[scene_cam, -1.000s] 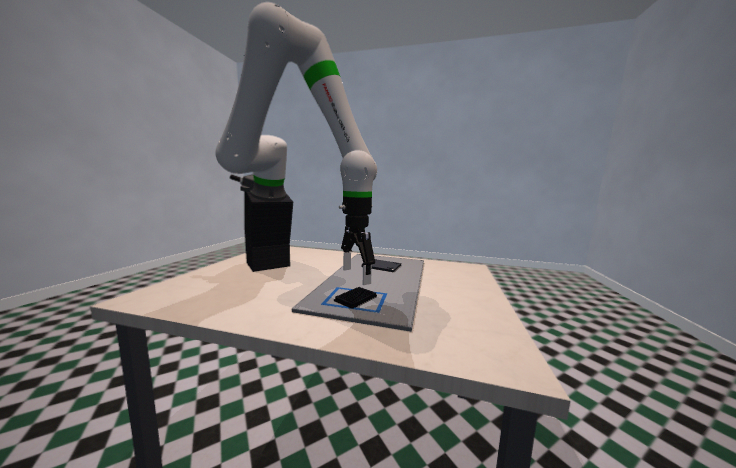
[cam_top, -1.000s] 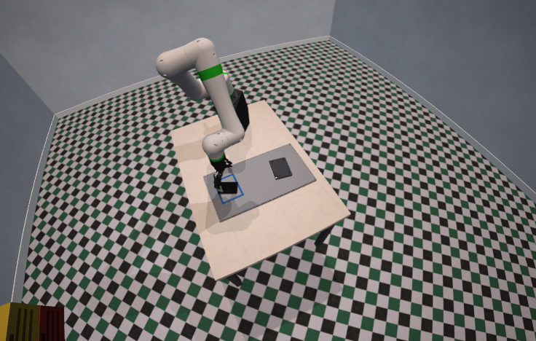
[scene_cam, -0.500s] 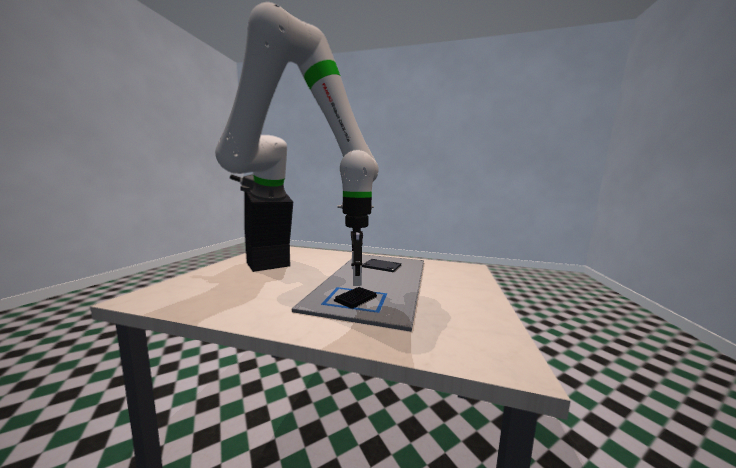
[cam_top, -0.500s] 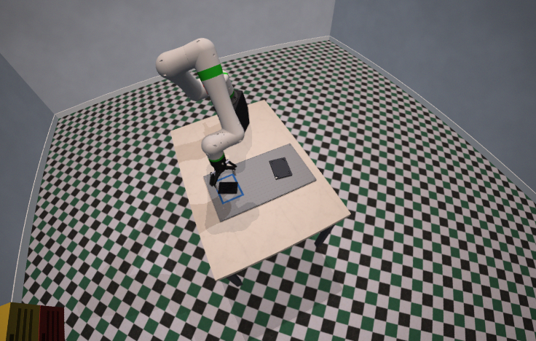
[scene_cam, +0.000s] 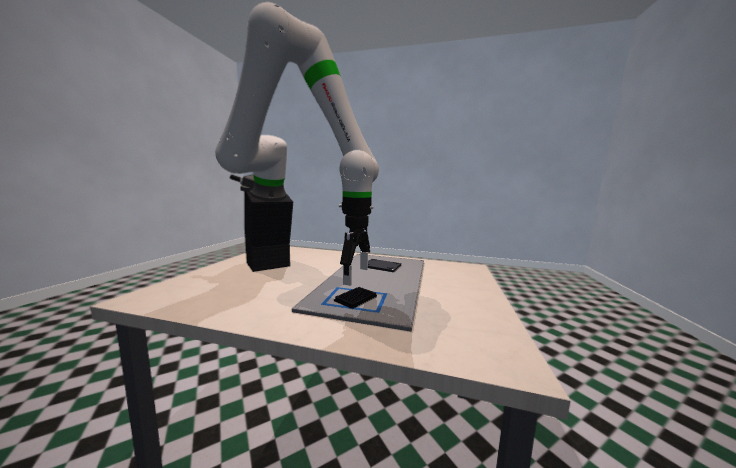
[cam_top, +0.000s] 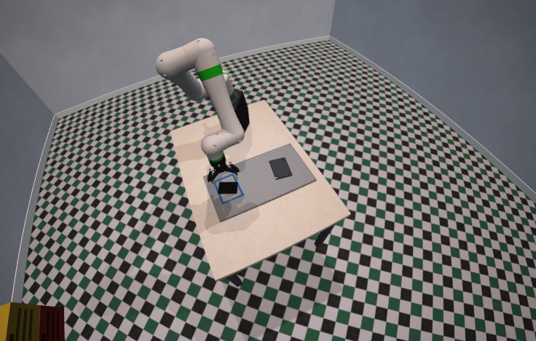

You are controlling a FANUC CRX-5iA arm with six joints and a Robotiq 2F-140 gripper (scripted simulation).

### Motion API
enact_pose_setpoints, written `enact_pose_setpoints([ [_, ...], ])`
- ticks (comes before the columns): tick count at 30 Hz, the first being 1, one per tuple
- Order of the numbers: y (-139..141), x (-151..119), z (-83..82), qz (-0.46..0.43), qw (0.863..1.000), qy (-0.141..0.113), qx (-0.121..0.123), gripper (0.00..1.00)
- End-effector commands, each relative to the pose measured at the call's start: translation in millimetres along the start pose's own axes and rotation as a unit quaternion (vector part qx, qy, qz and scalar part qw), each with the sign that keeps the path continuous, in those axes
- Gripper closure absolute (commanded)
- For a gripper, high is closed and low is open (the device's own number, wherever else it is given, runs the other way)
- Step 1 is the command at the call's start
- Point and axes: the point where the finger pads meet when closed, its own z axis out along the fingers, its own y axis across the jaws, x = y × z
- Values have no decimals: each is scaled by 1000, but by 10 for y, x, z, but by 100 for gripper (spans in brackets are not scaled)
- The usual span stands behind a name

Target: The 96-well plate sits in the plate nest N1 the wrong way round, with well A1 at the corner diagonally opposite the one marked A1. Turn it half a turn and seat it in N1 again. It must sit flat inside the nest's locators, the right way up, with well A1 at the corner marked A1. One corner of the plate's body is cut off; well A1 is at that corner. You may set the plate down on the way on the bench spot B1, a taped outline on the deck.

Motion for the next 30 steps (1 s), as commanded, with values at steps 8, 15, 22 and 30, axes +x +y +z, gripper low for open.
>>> enact_pose_setpoints([
  [8, 0, 2, -1, 168, 986, 6, -18, 0],
  [15, 0, 2, -1, 217, 976, 7, -18, 0],
  [22, 0, 2, -1, 298, 954, 8, -17, 0],
  [30, 0, 2, -1, 422, 906, 10, -16, 0],
])
